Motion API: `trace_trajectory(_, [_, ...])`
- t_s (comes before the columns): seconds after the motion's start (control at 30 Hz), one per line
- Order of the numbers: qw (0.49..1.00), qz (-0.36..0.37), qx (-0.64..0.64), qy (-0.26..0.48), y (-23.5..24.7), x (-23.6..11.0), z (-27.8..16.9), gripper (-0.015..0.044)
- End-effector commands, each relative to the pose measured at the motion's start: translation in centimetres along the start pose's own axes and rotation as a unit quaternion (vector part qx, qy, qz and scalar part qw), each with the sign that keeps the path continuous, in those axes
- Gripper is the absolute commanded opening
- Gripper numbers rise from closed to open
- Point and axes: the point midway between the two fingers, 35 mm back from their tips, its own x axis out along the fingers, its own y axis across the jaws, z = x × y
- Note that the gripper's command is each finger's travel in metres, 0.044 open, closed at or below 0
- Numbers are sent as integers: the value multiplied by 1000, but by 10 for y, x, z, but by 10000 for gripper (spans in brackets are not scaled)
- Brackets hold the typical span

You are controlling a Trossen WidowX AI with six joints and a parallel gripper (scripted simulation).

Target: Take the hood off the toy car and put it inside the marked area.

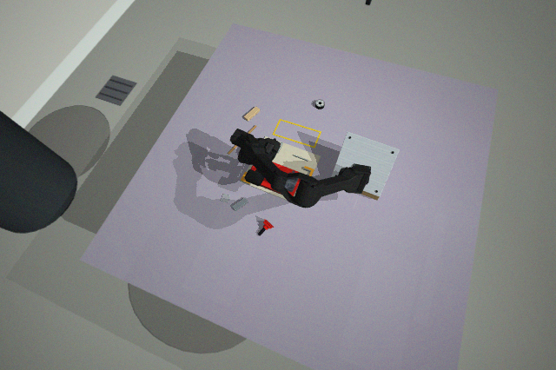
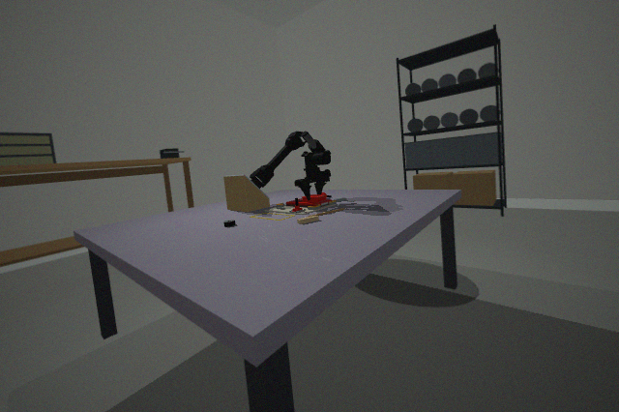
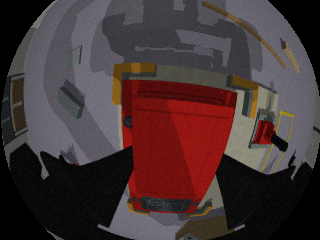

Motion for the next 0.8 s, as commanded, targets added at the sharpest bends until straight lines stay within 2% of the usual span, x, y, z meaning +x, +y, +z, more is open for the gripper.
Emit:
trace_trajectory(0.0, [1000,-1,-1,0,0,0,0,295])
trace_trajectory(0.1, [1000,-1,-1,0,0,0,0,275])
trace_trajectory(0.43, [1000,-1,-1,0,0,-5,0,12])
trace_trajectory(0.77, [1000,-1,0,0,0,-12,0,0])
